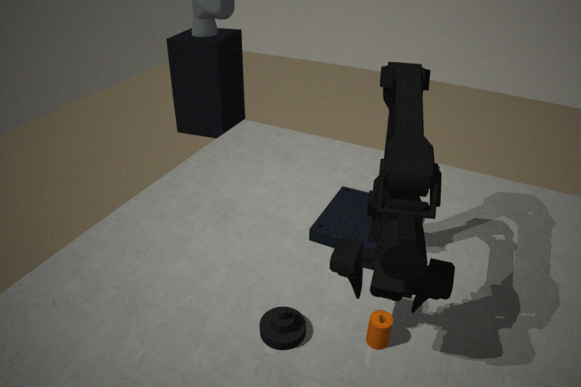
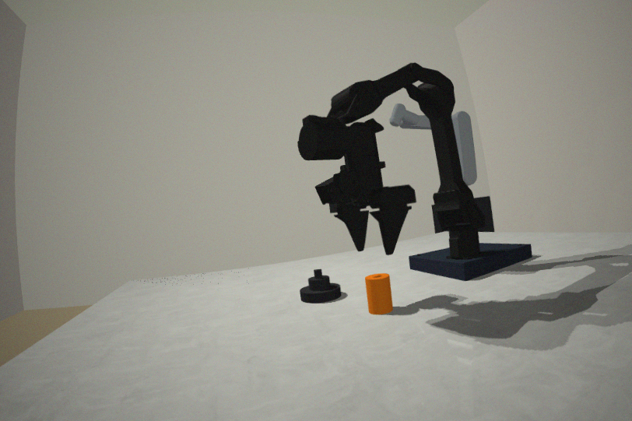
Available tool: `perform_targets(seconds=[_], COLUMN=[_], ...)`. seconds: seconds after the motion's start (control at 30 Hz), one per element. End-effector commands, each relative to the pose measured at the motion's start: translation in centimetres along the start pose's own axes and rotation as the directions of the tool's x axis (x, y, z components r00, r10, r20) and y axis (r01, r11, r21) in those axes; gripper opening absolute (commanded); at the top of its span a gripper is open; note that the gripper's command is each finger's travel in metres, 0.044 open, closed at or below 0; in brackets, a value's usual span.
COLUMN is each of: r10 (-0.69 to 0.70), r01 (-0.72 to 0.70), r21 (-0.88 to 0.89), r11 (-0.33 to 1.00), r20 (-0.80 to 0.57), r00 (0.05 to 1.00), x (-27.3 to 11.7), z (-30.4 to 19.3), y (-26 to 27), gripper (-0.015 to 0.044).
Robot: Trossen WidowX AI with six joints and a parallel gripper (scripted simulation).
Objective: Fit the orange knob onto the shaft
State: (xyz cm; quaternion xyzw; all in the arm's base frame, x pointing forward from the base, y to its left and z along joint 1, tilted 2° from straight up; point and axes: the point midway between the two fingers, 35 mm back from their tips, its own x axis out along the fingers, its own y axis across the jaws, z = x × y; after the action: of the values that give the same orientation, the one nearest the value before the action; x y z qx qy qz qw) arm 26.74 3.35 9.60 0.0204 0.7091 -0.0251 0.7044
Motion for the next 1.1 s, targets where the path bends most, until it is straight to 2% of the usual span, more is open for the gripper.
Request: perform_targets(seconds=[0.0,1.07], r10=[-0.005,-0.005], r01=[0.005,0.005], r21=[0.011,0.011], r11=[1.000,1.000], r20=[-0.006,-0.006], r00=[1.000,1.000], x=[1.0,6.5], z=[-0.1,0.1], y=[-0.1,-0.1], gripper=[0.0440,0.0440])
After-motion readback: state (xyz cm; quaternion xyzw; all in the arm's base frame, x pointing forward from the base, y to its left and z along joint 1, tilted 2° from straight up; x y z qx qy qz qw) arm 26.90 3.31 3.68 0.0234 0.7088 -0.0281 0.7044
